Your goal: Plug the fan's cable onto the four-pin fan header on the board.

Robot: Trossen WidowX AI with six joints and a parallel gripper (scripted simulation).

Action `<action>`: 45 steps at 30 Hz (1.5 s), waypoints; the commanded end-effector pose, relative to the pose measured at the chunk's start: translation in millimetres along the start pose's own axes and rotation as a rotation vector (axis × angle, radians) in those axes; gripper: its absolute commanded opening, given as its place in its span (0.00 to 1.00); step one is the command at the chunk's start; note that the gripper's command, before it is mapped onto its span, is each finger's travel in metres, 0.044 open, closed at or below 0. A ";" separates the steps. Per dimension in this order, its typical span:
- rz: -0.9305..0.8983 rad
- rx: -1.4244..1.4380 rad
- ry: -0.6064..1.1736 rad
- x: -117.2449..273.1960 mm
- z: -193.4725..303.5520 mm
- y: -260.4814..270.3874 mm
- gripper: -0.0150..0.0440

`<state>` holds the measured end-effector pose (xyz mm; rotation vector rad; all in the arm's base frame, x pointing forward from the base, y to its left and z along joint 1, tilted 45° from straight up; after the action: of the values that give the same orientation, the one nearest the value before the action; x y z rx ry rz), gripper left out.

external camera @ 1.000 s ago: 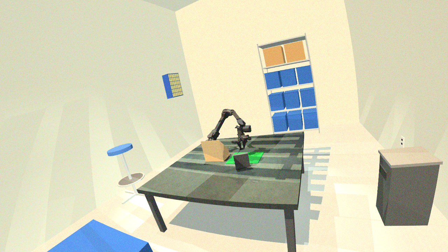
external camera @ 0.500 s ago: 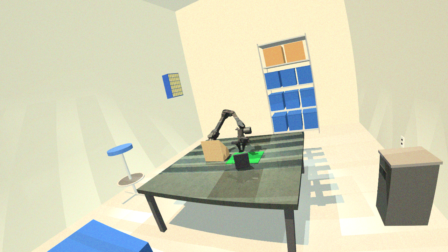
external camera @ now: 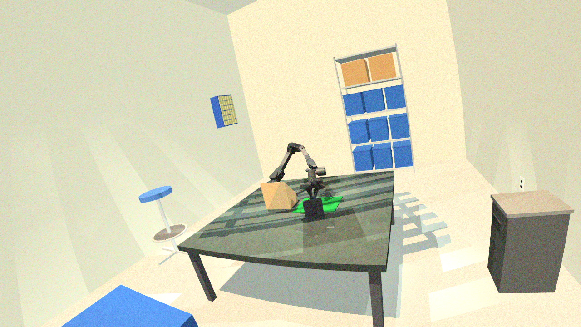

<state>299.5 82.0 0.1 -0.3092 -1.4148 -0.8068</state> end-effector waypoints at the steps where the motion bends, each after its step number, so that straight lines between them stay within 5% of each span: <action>1: 0.005 -0.004 -0.049 0.3 1.2 0.1 0.25; 45: -0.042 -0.067 -0.546 -8.7 20.0 6.6 0.25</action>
<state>290.0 102.2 -6.7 -0.5709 -1.8744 -0.8181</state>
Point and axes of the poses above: the point midway between the two fingers, 35 mm back from their tips, its own x axis back along the fingers, its own y axis across the jaws, z = x × y, the point moved 3 cm from there along x, back along the fingers, and after that the axes turned 11 degrees about -x, right-handed, at the moved point
